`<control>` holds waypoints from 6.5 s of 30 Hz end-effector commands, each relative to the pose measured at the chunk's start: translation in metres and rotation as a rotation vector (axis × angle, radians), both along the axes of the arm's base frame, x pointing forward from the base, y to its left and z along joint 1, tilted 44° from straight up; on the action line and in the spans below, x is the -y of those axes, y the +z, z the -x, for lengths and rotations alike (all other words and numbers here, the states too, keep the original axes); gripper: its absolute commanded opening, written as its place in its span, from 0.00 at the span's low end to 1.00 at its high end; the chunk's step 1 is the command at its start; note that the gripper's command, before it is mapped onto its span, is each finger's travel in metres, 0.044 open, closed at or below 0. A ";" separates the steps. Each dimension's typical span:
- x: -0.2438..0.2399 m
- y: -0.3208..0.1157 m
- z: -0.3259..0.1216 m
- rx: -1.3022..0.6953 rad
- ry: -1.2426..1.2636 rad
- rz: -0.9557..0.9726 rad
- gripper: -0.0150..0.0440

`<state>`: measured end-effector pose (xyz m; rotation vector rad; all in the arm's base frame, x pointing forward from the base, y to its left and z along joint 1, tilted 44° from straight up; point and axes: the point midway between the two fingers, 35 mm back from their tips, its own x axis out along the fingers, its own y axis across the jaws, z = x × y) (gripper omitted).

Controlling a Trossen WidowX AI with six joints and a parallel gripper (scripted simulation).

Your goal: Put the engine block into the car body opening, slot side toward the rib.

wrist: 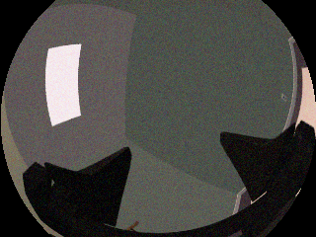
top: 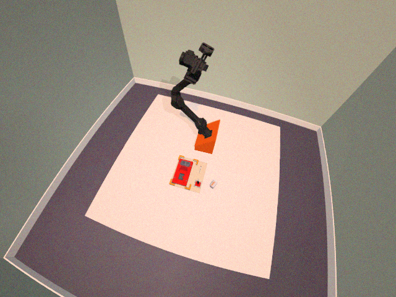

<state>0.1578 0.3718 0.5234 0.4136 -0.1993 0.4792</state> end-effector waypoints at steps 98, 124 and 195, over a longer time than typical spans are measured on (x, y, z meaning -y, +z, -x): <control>0.288 -0.587 -0.193 -1.010 -1.838 -0.832 1.00; 0.355 -0.655 -0.190 -1.011 -1.839 -0.828 1.00; 0.293 -0.596 -0.190 -1.013 -1.836 -0.833 0.25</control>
